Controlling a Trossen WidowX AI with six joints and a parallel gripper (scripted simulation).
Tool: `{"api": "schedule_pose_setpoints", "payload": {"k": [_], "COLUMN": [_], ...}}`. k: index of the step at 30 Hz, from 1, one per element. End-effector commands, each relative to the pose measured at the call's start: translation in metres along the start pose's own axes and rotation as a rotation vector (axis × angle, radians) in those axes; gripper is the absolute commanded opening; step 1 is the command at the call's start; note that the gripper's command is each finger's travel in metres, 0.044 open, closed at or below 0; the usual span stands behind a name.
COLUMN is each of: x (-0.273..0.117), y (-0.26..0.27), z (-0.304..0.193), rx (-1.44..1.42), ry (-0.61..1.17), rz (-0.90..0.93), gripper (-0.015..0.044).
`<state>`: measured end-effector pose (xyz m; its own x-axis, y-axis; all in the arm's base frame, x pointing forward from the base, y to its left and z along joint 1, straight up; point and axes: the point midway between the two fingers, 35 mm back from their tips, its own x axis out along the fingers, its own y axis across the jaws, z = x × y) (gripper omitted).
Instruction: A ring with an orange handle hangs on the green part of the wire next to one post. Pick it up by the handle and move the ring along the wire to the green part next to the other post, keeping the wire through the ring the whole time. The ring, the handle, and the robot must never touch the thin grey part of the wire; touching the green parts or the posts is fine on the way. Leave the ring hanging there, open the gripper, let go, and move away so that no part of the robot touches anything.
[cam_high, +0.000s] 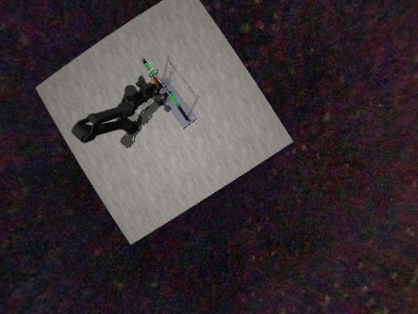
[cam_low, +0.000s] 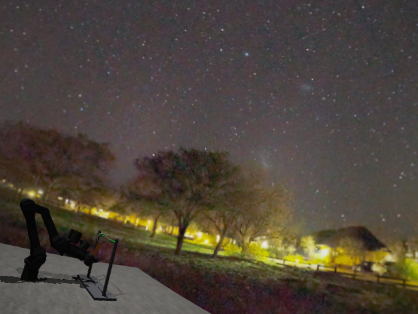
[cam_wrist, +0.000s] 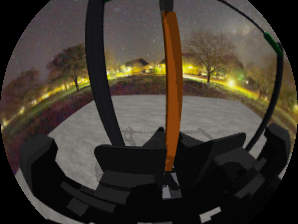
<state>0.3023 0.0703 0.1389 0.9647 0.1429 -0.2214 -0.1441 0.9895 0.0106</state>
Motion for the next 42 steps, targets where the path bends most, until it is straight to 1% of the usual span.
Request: {"api": "schedule_pose_setpoints", "payload": {"k": [1,10,42], "x": [0.0,-0.001,-0.05], "y": [0.0,0.0,0.0], "z": [0.0,0.0,0.0], "rx": [0.0,0.0,0.004], "ry": [0.0,0.0,0.004], "rz": [0.0,0.0,-0.004], "gripper": [-0.0071,0.016,0.016]}}
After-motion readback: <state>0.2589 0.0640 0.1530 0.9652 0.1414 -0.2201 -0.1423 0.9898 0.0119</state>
